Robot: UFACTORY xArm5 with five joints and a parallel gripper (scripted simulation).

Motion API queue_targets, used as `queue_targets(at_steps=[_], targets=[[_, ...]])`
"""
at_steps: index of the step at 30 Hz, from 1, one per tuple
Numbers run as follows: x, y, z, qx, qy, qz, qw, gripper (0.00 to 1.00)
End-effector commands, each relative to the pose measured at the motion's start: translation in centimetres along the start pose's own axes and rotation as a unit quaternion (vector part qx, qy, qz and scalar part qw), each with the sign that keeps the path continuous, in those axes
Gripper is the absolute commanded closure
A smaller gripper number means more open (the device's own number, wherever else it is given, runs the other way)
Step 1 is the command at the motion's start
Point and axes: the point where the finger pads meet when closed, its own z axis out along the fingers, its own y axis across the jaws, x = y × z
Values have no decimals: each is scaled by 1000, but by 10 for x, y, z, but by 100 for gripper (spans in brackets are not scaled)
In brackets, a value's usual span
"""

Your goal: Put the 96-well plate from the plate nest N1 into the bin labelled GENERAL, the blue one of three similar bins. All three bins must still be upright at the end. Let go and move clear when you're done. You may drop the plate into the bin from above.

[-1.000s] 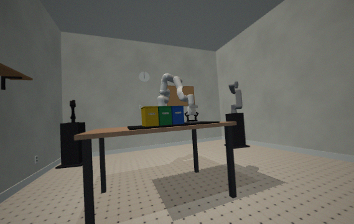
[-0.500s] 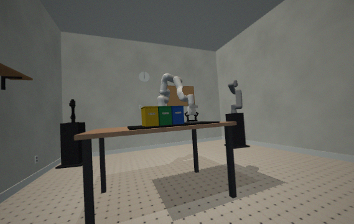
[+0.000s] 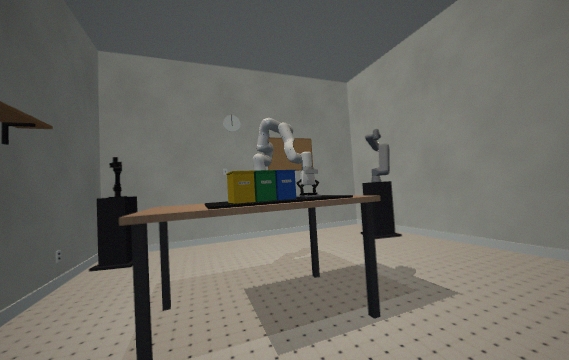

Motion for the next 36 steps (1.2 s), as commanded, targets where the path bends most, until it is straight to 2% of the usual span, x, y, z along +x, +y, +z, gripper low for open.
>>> queue_targets(at_steps=[1,36], targets=[[1,-1,-1,1,1,0,1000,100],[1,-1,-21,1,1,0,1000,100]])
